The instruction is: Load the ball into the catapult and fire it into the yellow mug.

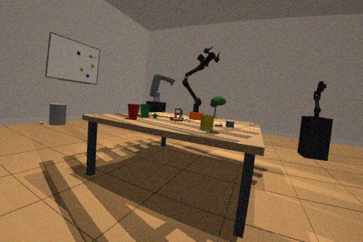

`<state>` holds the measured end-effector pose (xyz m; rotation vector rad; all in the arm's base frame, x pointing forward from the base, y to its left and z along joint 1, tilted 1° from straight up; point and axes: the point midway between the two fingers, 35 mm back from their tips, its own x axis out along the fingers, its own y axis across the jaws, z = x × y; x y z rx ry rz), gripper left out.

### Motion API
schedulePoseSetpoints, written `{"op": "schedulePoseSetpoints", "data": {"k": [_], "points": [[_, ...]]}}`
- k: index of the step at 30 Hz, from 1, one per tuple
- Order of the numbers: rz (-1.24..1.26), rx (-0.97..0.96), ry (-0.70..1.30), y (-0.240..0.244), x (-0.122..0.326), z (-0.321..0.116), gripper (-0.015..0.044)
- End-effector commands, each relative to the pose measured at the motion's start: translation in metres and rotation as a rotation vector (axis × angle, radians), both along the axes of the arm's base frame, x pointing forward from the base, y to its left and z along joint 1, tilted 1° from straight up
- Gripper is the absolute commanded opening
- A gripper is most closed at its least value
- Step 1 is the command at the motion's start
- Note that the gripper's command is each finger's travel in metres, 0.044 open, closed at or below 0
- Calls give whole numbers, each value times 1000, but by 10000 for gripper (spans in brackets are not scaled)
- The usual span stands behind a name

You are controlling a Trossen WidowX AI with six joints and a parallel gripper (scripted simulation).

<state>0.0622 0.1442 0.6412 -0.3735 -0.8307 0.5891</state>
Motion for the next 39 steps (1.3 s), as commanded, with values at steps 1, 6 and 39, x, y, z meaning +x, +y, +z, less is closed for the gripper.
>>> {"op": "schedulePoseSetpoints", "data": {"k": [1,6,39], "points": [[-30,-48,-28,19,0,-8,440],[-77,-117,-51,42,5,-19,440],[-395,-626,64,124,144,-141,440]]}}
